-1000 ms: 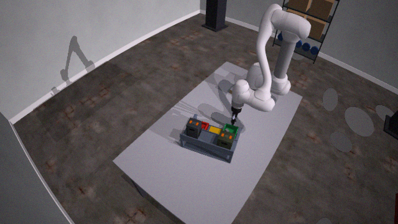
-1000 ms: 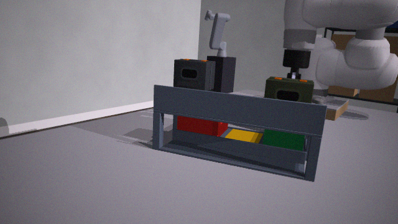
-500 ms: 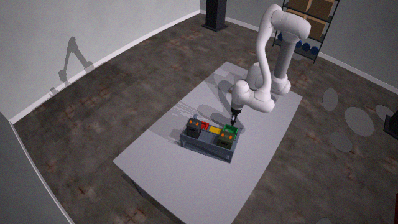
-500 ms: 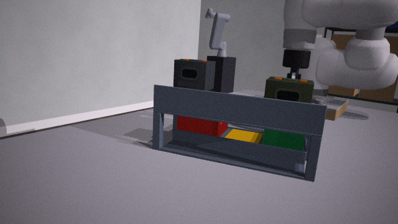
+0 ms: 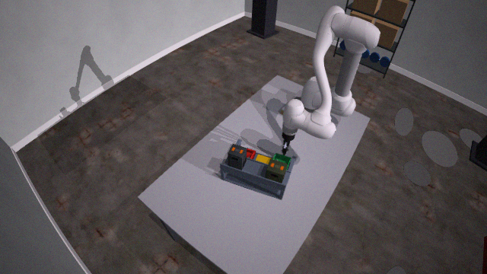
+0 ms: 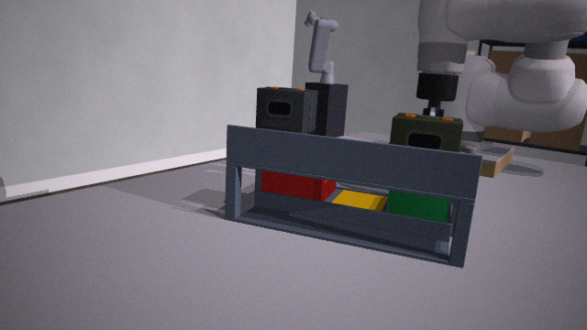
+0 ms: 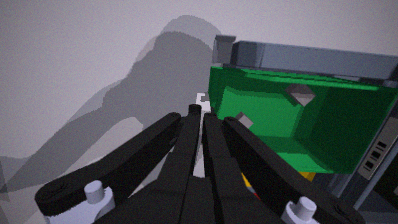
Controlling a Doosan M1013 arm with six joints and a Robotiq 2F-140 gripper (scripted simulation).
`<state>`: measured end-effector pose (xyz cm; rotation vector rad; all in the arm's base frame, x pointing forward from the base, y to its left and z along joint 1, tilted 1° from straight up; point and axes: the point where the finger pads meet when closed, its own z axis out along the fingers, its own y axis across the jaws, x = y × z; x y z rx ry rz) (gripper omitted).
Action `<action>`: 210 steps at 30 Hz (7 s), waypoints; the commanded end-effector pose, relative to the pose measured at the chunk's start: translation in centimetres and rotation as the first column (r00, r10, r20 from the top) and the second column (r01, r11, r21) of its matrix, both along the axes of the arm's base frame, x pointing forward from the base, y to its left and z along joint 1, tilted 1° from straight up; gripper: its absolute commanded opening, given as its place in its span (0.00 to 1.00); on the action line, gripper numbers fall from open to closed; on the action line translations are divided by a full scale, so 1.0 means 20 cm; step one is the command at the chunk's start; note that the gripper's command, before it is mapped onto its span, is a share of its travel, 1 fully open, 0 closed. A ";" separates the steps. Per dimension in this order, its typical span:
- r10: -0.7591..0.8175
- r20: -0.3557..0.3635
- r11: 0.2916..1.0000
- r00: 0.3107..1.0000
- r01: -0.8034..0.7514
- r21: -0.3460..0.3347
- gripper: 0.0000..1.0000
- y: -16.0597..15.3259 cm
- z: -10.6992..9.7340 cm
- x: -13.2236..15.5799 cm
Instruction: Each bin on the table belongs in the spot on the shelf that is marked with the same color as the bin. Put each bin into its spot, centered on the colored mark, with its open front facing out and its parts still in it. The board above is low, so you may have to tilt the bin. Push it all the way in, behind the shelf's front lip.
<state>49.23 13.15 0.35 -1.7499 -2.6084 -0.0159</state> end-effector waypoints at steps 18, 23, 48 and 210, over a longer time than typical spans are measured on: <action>0.000 0.000 1.000 1.000 0.000 0.000 0.10 0.02 0.00 0.06; 0.000 0.000 1.000 1.000 0.000 0.000 0.10 0.03 0.00 0.07; 0.000 0.000 1.000 1.000 0.000 0.000 0.10 0.05 0.00 0.12; 0.000 0.000 1.000 1.000 0.000 0.000 0.10 0.01 0.40 0.04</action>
